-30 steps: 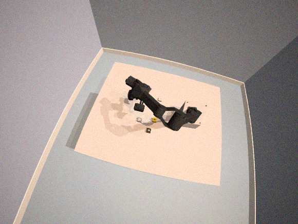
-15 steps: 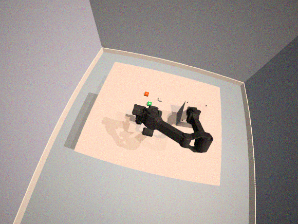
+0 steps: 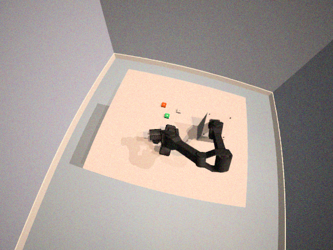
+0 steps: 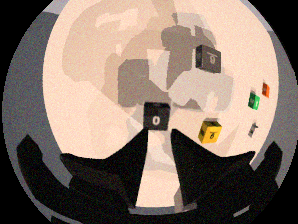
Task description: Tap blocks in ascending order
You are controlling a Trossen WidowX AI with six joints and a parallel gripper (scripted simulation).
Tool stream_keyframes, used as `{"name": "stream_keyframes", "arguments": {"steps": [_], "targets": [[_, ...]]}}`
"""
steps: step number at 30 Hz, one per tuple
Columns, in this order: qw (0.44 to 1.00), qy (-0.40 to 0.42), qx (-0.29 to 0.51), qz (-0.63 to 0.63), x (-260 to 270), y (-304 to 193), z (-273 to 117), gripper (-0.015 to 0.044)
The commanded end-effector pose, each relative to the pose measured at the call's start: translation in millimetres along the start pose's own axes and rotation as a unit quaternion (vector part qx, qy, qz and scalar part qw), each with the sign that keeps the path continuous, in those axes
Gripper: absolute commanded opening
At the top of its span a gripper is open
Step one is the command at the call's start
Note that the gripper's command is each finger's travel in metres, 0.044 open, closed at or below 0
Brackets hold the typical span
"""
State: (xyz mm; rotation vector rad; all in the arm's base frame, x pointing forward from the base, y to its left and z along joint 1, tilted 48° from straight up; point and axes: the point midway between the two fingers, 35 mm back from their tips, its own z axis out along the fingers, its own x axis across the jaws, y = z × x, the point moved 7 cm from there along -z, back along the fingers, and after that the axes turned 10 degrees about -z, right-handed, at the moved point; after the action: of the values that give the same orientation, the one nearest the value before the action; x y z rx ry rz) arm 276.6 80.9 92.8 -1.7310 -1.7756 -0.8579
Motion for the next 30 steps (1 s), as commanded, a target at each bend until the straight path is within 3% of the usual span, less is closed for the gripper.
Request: {"name": "stream_keyframes", "arguments": {"steps": [1, 30], "targets": [[1.000, -0.001, 0.001, 0.003, -0.8, -1.1, 3.1, 0.0020], [1.000, -0.001, 0.001, 0.003, -0.8, -1.4, 33.1, 0.0020]]}}
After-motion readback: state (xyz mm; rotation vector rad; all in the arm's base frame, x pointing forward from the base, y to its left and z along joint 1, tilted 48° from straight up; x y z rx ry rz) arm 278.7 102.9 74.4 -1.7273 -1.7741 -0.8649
